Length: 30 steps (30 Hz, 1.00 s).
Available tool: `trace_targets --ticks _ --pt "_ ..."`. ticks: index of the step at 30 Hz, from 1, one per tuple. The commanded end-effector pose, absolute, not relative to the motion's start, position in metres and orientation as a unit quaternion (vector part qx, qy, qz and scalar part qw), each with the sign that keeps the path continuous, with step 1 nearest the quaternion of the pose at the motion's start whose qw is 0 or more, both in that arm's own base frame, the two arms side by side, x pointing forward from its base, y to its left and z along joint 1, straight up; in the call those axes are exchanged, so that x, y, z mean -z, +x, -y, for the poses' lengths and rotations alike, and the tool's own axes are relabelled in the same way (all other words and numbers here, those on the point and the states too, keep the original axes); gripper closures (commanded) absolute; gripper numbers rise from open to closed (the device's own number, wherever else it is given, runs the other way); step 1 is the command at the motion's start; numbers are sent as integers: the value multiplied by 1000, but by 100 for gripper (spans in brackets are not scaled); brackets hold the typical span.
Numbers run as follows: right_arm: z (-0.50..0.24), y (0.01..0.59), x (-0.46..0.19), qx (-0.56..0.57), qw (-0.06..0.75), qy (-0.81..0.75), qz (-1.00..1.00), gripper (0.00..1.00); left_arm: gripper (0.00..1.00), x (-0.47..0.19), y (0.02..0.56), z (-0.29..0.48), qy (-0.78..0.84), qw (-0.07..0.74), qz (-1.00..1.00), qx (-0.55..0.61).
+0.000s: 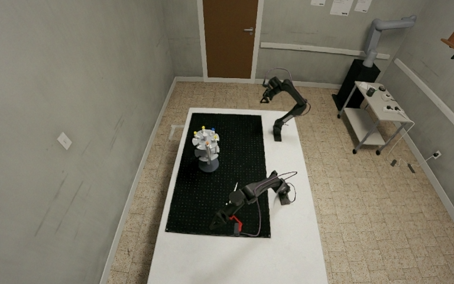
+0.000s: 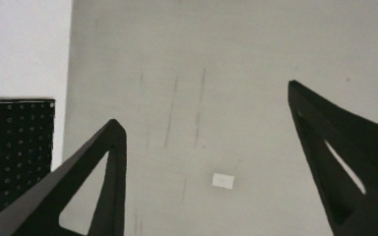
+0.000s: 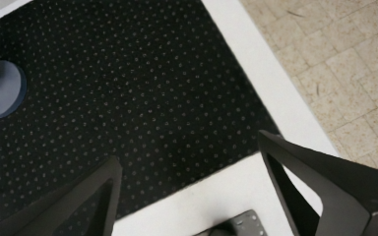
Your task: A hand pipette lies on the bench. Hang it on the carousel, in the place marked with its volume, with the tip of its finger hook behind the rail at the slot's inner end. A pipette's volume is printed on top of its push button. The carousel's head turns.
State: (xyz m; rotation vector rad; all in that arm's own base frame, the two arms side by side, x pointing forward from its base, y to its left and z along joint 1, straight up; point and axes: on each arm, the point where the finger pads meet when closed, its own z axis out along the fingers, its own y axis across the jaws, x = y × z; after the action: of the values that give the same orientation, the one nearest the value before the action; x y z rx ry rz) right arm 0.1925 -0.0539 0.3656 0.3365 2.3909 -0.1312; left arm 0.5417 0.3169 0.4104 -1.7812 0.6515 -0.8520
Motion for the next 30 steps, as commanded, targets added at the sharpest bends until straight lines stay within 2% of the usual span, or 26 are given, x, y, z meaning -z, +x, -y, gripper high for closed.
trace_targets --ticks 1,8,9,19,30 --pt "70 188 -365 60 342 166 -923 0 0 -427 538 -316 -726 520 -274 356" --pt "109 165 -363 97 331 266 -900 0 0 -427 538 -316 -726 520 -274 356" --pt "115 172 -352 86 312 254 -911 0 0 -427 538 -316 -726 520 -274 356" --pt "118 223 -318 40 314 135 -939 0 0 -427 538 -316 -726 520 -274 356" --pt "104 283 -267 -33 340 -51 -939 0 0 -427 538 -316 -726 520 -274 356"
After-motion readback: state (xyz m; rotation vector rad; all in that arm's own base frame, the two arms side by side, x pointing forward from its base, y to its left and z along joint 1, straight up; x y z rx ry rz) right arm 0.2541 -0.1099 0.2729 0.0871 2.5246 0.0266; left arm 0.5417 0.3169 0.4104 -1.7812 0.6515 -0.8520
